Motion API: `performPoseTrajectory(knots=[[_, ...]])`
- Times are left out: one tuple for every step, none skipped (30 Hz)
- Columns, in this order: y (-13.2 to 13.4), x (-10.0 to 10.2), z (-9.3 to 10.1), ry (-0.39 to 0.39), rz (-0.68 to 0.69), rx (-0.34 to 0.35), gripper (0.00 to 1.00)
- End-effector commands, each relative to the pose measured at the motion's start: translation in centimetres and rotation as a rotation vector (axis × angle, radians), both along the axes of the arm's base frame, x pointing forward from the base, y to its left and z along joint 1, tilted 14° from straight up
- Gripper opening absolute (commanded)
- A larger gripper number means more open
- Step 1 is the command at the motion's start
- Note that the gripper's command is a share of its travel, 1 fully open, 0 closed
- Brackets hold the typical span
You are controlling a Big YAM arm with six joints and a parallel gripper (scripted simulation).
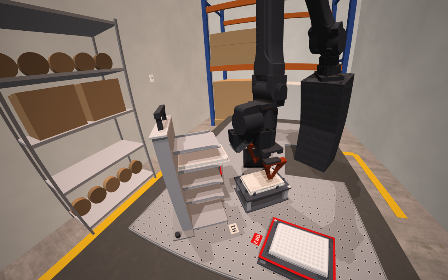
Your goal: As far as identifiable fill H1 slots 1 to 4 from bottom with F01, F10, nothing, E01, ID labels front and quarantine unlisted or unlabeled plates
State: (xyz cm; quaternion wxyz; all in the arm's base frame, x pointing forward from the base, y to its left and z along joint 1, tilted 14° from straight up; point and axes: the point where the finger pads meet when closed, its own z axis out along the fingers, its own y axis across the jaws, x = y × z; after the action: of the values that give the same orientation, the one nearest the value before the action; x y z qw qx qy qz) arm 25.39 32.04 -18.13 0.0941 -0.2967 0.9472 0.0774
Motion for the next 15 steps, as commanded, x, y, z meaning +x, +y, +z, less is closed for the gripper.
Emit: performPoseTrajectory(knots=[[0.8,-0.1,-0.4,-0.007,0.0,0.01,1.0],[0.8,-0.1,-0.4,-0.007,0.0,0.01,1.0],[0.8,-0.1,-0.4,-0.007,0.0,0.01,1.0],[0.4,-0.3,-0.7,0.002,0.0,-0.001,1.0],[0.8,-0.1,-0.7,-0.006,0.0,0.008,1.0],[0.9,0.0,-0.8,-0.007,0.0,0.01,1.0],[0.9,0.0,-1.0,-0.007,0.0,0.009,1.0],[0.9,0.0,-1.1,-0.007,0.0,0.009,1.0],[0.9,0.0,-1.2,-0.006,0.0,0.009,1.0],[0.9,0.0,-1.4,-0.006,0.0,0.009,1.0],[1.0,0.0,-1.5,-0.006,0.0,0.009,1.0],[1.0,0.0,-1.6,-0.006,0.0,0.009,1.0],[1.0,0.1,-1.7,-0.006,0.0,0.009,1.0],[1.0,0.1,-1.9,-0.006,0.0,0.009,1.0],[1.1,0.1,-2.0,-0.006,0.0,0.009,1.0]])
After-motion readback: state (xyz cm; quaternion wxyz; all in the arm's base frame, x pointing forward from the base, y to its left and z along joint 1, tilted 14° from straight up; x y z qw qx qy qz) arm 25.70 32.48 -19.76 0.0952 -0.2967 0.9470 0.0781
